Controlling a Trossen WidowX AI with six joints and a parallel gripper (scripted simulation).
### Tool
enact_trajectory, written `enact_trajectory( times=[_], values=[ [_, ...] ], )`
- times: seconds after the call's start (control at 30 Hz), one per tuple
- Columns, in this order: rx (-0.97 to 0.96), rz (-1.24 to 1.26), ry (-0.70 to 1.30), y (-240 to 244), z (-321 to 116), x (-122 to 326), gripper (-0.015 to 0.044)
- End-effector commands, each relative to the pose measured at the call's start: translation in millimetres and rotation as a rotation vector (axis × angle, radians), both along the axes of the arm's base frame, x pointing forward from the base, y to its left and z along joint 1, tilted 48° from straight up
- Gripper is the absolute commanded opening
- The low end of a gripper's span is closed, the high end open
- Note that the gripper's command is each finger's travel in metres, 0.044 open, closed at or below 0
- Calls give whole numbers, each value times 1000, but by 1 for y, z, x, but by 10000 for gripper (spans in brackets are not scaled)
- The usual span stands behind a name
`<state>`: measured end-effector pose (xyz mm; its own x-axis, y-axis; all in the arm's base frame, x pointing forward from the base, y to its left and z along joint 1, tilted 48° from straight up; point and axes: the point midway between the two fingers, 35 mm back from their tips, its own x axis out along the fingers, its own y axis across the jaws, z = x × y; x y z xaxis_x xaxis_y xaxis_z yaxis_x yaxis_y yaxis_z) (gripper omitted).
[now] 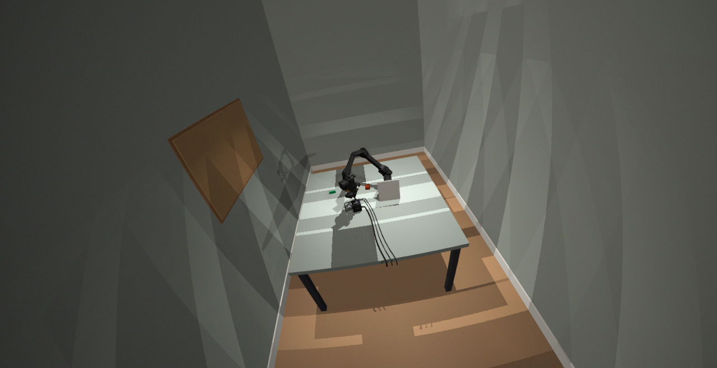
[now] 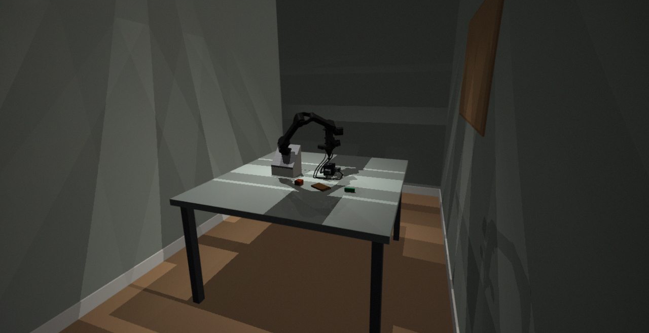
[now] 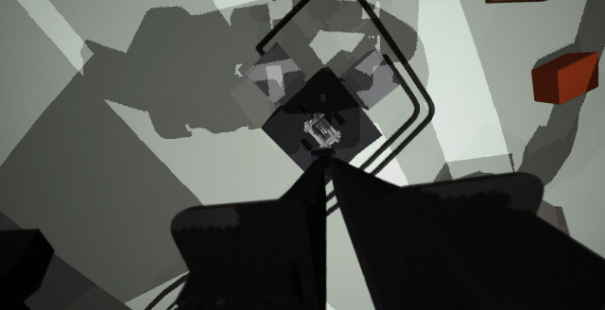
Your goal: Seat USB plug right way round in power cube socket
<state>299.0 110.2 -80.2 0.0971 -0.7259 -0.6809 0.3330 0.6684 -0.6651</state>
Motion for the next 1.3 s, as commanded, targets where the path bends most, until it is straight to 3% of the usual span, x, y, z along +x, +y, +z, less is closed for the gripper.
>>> enact_trajectory(
  times=[0.0, 1.27],
  values=[
    [10, -73, -76, 0, 0, 0, 0],
    [100, -706, -751, 0, 0, 0, 0]
  ],
)
